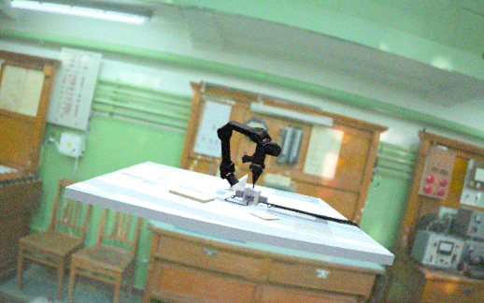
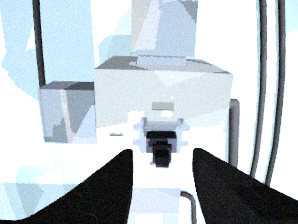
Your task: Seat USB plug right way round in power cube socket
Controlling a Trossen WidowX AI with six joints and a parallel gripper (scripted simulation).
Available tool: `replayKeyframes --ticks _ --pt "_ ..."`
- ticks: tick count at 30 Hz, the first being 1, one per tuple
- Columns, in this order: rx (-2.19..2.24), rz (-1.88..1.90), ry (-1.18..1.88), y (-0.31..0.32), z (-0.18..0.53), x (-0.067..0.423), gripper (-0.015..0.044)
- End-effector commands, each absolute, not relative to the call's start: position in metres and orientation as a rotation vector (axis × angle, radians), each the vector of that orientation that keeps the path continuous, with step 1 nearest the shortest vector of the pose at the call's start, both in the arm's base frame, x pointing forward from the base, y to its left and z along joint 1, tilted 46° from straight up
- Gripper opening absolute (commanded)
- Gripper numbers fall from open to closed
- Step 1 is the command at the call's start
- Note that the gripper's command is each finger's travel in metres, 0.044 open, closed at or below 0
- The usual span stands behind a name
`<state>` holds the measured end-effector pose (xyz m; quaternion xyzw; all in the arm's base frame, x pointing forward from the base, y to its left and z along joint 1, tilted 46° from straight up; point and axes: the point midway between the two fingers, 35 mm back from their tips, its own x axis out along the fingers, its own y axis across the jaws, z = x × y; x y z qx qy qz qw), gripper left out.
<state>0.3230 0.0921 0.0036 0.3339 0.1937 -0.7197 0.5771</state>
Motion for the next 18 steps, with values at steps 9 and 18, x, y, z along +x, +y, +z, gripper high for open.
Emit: replayKeyframes --ticks 9,18 --pt "0.783 -1.683 0.452 0.0923 0.0038 0.3234 0.0" --pt "0.783 -1.683 0.452 0.0923 0.0038 0.3234 0.0"
